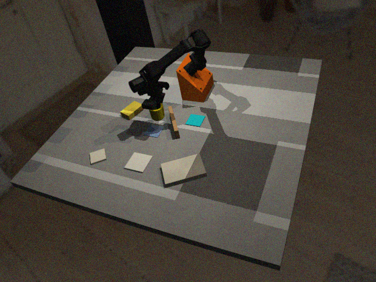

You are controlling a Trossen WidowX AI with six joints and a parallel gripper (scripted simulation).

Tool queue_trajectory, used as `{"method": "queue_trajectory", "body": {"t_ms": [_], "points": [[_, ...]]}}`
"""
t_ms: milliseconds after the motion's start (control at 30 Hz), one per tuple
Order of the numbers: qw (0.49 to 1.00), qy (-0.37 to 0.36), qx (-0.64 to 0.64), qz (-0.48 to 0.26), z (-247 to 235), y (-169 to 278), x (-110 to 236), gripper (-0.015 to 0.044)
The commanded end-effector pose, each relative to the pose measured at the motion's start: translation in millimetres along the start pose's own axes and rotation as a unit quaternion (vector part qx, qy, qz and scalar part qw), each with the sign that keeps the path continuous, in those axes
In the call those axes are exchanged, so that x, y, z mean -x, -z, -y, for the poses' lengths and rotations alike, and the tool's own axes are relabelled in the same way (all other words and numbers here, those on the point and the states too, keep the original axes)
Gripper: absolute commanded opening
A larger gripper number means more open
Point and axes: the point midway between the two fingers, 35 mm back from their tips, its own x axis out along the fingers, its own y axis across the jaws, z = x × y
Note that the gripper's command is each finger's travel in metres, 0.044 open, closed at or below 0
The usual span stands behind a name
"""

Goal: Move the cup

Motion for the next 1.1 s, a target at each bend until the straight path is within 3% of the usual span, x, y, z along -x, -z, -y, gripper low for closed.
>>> {"method": "queue_trajectory", "body": {"t_ms": [0,1067], "points": [[1.000,-0.003,-0.001,-0.001,3.7,7.3,0.5,0.0000],[1.000,-0.001,-0.002,-0.002,36.9,56.2,2.0,0.0000]]}}
